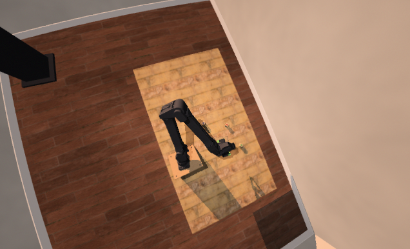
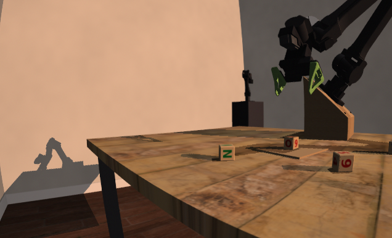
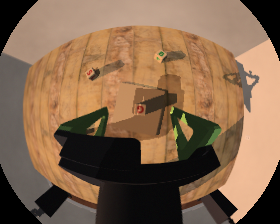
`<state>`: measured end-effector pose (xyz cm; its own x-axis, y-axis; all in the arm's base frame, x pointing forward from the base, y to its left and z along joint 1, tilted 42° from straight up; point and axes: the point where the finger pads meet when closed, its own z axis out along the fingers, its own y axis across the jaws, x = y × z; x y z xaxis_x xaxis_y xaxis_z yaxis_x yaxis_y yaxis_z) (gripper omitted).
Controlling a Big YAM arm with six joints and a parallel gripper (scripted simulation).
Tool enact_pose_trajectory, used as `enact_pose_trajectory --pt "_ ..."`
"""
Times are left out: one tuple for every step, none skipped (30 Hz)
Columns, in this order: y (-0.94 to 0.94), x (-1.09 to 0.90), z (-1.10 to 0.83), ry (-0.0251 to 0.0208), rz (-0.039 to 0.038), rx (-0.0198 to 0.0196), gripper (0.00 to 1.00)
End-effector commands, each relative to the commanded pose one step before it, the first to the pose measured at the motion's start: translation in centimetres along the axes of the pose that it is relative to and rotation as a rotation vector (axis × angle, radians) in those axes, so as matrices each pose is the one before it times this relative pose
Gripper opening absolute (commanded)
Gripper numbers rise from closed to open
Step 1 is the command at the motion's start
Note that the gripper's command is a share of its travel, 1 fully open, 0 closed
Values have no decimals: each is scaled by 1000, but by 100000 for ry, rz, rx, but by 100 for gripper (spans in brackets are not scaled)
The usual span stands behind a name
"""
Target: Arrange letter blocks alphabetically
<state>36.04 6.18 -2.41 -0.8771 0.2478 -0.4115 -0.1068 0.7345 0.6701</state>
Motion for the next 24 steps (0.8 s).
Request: enact_pose_trajectory --pt "173 -2644 184 -3367 -4321 -559 100" --pt "0 0 0 0 0 0 100" --pt "-73 88 75 313 300 33 100" --pt "-99 9 182 628 552 28 100" --pt "-94 -265 334 690 511 -38 100" --pt "-125 -663 573 372 69 -171 100" --pt "-432 -1045 641 -24 598 121 100" --pt "-554 -1293 832 -32 456 153 100" --pt "0 0 0 0 0 0 100" --pt "0 0 0 0 0 0 100" --pt "-572 -1845 996 -1414 -1397 -190 100" --pt "-806 -1126 1140 1379 1332 271 100" --pt "-611 -987 829 -17 -34 24 100" --pt "-158 -529 361 0 0 0 100" --pt "-765 -1380 1165 -17 -32 22 100" --pt "-641 -984 907 -16 -29 20 100" --pt "-81 -282 233 21 0 -121 100" --pt "-649 -1020 975 -15 -25 29 100" --pt "-519 -777 783 -8 -19 -3 100" --pt "-365 -532 558 2 -14 -43 100" --pt "-215 -308 332 4 -8 -41 100" --pt "-87 -127 139 5 -3 -39 100" --pt "-10 -19 22 5 -1 -27 100" --pt "1 0 0 1 0 -8 100"
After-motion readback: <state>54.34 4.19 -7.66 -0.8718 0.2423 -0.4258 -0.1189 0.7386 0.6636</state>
